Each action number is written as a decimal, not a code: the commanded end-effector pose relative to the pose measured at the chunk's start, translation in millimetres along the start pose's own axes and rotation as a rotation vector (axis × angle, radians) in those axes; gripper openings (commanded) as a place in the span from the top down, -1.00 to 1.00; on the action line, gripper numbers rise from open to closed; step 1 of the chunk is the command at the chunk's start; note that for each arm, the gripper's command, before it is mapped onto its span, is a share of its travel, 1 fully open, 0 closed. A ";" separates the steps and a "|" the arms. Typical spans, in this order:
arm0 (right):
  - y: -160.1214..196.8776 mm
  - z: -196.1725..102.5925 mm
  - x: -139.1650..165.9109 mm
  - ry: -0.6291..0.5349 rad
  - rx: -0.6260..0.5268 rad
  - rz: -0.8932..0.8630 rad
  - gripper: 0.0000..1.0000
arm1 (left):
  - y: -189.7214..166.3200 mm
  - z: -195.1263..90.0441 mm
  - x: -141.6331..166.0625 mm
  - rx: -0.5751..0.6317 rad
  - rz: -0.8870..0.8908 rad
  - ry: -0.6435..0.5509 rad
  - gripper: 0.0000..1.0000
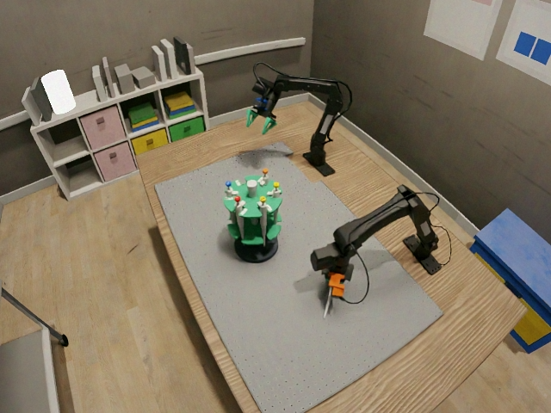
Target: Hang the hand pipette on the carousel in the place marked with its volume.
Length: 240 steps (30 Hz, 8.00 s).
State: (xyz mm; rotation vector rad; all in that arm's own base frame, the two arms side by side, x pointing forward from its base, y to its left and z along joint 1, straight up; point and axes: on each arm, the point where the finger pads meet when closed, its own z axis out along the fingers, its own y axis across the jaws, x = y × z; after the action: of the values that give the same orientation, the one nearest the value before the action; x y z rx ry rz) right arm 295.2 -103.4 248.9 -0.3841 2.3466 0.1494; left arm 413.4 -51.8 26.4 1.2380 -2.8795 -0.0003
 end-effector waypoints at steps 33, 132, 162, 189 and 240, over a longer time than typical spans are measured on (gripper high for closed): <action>-3.6 -1.2 -4.5 -0.023 -0.002 -0.008 -1.00 | -4.8 -69.3 -1.1 0.030 0.003 -0.037 0.77; -3.6 -1.2 -4.5 -0.023 -0.002 -0.008 -1.00 | 120.3 -87.0 -25.3 -0.002 1.813 -0.043 0.77; -3.6 -1.2 -4.5 -0.023 -0.002 -0.008 -1.00 | 140.9 -80.0 -31.3 -0.019 2.180 -0.056 0.77; -3.6 -1.2 -4.5 -0.023 -0.002 -0.008 -1.00 | 144.0 -40.0 -27.0 0.001 2.179 -0.019 0.77; -3.6 -1.2 -4.5 -0.023 -0.002 -0.008 -1.00 | 141.7 -8.1 -29.9 -0.011 2.178 -0.019 -0.09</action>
State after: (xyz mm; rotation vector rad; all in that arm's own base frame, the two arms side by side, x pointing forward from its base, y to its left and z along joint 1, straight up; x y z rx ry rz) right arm 295.2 -103.4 248.9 -0.3841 2.3466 0.1494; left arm 328.4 67.2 29.8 -1.9776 -2.4306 0.0042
